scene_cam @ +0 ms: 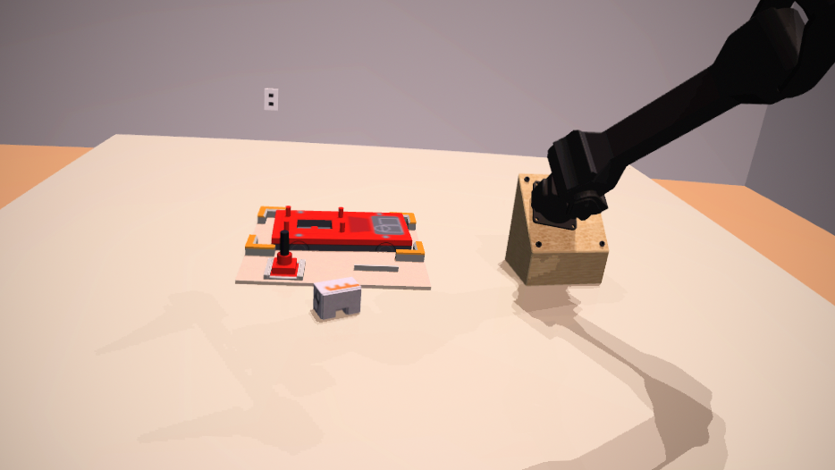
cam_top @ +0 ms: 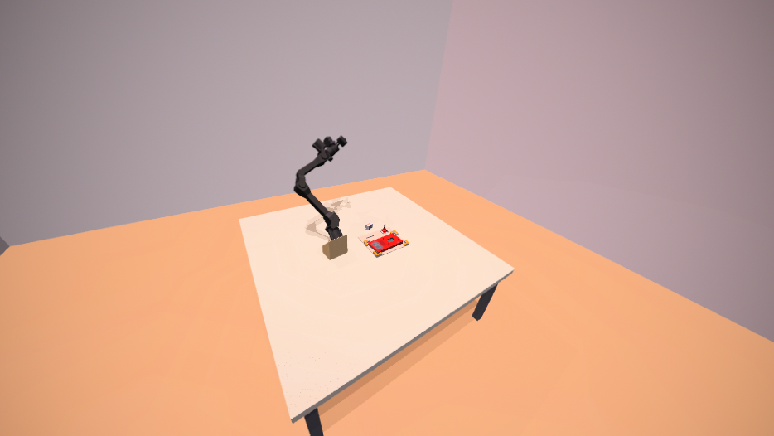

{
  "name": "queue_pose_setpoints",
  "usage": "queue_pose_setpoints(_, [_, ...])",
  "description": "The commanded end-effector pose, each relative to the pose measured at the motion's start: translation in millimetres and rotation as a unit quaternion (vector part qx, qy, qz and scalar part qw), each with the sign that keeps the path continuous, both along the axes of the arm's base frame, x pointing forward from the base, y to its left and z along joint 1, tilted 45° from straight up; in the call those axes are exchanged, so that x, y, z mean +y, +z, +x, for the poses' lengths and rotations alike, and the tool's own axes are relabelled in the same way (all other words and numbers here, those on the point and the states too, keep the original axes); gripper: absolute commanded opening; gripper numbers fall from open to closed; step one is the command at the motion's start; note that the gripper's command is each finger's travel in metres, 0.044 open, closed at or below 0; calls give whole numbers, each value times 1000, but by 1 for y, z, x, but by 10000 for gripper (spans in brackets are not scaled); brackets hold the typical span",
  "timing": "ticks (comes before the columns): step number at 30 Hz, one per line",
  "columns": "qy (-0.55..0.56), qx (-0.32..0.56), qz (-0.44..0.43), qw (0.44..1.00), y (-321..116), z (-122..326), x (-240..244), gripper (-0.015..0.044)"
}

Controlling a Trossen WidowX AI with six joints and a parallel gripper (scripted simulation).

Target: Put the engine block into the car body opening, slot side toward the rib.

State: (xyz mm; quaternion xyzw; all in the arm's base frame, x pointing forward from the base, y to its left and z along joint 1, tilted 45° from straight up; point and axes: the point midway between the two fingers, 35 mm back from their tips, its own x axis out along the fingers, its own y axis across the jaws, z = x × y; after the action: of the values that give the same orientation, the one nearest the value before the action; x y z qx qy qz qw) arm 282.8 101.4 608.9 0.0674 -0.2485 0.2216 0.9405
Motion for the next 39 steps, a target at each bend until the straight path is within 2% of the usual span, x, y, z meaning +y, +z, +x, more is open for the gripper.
queue_pose_setpoints(1, [-13, 24, -50, 998, -23, 21, 6, 440])
queue_pose_setpoints(11, [-31, 97, -189, 977, -97, 73, 15, 440])
queue_pose_setpoints(20, [-21, 152, -319, 935, -169, 106, 19, 440])
queue_pose_setpoints(30, [29, 196, -456, 867, -255, 124, 19, 440])
queue_pose_setpoints(39, [109, 217, -557, 794, -332, 123, 17, 440])
